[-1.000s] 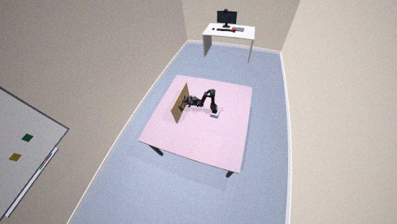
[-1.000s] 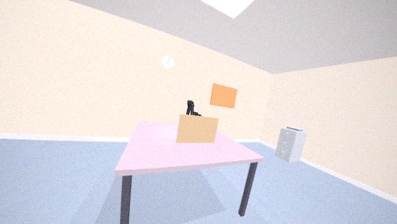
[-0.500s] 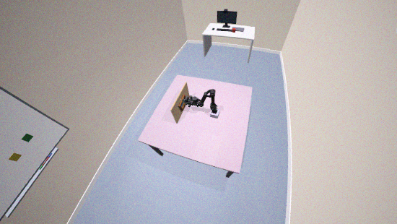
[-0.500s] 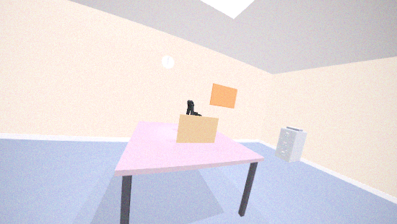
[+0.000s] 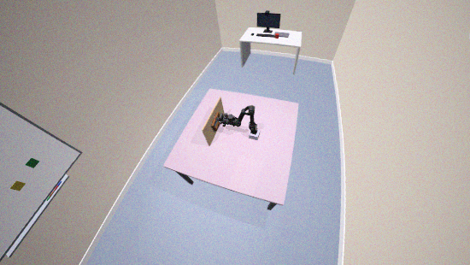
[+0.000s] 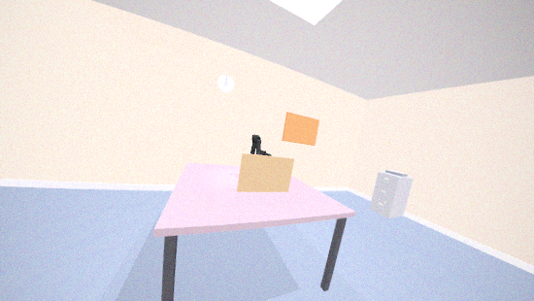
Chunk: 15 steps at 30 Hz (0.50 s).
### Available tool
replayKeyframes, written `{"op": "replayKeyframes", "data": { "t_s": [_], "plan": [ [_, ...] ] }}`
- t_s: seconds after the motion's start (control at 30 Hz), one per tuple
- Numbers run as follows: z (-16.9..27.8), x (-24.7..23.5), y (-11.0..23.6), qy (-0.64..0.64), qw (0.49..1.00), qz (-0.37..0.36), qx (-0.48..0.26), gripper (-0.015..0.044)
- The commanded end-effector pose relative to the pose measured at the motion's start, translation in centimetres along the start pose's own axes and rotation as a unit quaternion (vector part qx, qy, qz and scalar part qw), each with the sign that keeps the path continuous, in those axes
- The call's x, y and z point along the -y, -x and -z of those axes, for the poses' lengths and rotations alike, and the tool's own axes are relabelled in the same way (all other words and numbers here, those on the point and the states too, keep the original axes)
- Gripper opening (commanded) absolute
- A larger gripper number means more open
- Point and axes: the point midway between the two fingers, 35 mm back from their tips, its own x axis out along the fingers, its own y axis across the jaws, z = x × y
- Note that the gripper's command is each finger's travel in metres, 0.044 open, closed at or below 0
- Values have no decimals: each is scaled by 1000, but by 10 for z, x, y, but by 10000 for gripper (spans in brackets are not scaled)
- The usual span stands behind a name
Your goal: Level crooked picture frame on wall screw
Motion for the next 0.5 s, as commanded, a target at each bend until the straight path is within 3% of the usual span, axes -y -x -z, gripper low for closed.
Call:
{"op": "replayKeyframes", "data": {
  "t_s": [0.0, 0.47],
  "plan": [
    [0, -1, 0, -2, 1000, -5, -1, 0],
    [0, 4, 0, -2, 1000, -5, -1, 0]
  ]
}}
